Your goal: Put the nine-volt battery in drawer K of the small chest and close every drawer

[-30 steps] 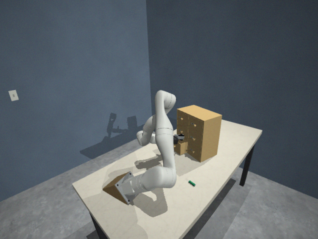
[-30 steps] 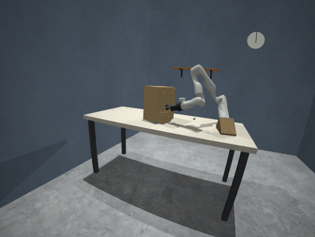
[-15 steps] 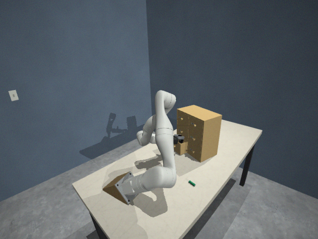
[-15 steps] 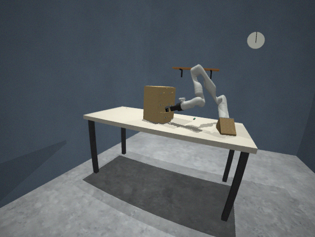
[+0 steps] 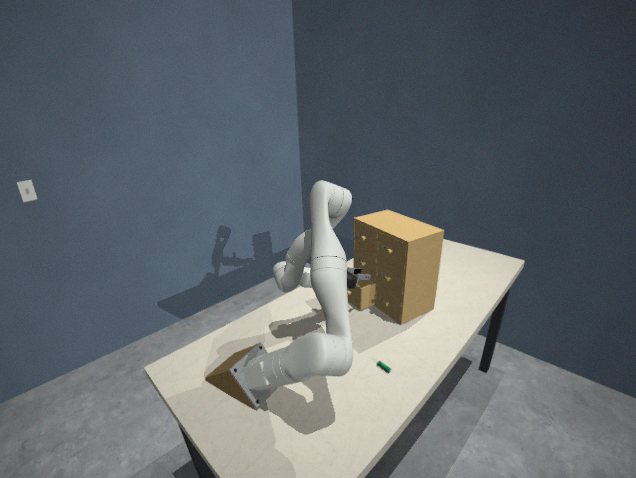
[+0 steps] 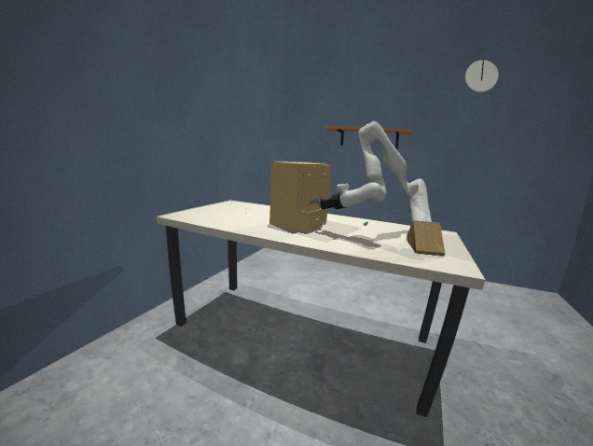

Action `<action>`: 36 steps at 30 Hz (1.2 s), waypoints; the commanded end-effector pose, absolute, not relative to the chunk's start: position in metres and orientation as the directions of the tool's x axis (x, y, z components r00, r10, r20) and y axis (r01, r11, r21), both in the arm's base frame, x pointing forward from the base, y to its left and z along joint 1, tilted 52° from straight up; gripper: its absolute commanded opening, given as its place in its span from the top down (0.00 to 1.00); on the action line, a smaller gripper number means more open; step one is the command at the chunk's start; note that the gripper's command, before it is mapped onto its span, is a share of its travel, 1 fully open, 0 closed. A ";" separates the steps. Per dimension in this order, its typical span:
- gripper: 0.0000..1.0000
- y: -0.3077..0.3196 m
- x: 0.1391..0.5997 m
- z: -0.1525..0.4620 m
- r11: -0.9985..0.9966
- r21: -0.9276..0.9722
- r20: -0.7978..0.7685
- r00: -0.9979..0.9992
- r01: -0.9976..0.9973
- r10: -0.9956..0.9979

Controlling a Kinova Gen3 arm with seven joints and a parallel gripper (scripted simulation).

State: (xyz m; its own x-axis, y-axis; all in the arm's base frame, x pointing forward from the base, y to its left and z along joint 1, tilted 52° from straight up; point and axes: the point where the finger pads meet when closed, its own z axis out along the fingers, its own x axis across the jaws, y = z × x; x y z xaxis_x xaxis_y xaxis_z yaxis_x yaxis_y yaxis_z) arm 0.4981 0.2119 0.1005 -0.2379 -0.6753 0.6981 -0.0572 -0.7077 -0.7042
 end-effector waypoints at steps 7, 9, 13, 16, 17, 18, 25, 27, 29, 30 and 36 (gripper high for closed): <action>0.00 0.213 0.498 0.101 -0.707 -0.705 0.697 -0.237 -0.056 -0.677; 0.00 0.213 0.497 0.101 -0.707 -0.705 0.697 -0.237 -0.056 -0.677; 0.00 0.213 0.491 0.099 -0.707 -0.705 0.697 -0.237 -0.056 -0.677; 0.00 0.213 0.483 0.096 -0.707 -0.705 0.697 -0.237 -0.056 -0.677; 0.00 0.213 0.479 0.095 -0.707 -0.705 0.697 -0.237 -0.056 -0.677; 0.00 0.213 0.475 0.093 -0.707 -0.705 0.697 -0.237 -0.056 -0.677; 0.00 0.213 0.450 0.085 -0.707 -0.705 0.697 -0.237 -0.056 -0.677; 0.00 0.213 0.438 0.081 -0.707 -0.705 0.697 -0.237 -0.056 -0.677; 0.00 0.213 0.427 0.077 -0.707 -0.705 0.697 -0.237 -0.056 -0.677; 0.00 0.213 0.421 0.075 -0.707 -0.705 0.697 -0.237 -0.056 -0.677; 0.00 0.213 0.394 0.066 -0.707 -0.705 0.697 -0.237 -0.056 -0.677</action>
State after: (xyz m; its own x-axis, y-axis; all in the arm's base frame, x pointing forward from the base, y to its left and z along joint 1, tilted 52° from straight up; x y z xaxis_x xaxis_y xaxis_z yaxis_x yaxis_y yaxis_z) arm 0.4012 0.2077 0.0709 -0.2529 -0.6786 0.6896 -0.0652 -0.6992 -0.7119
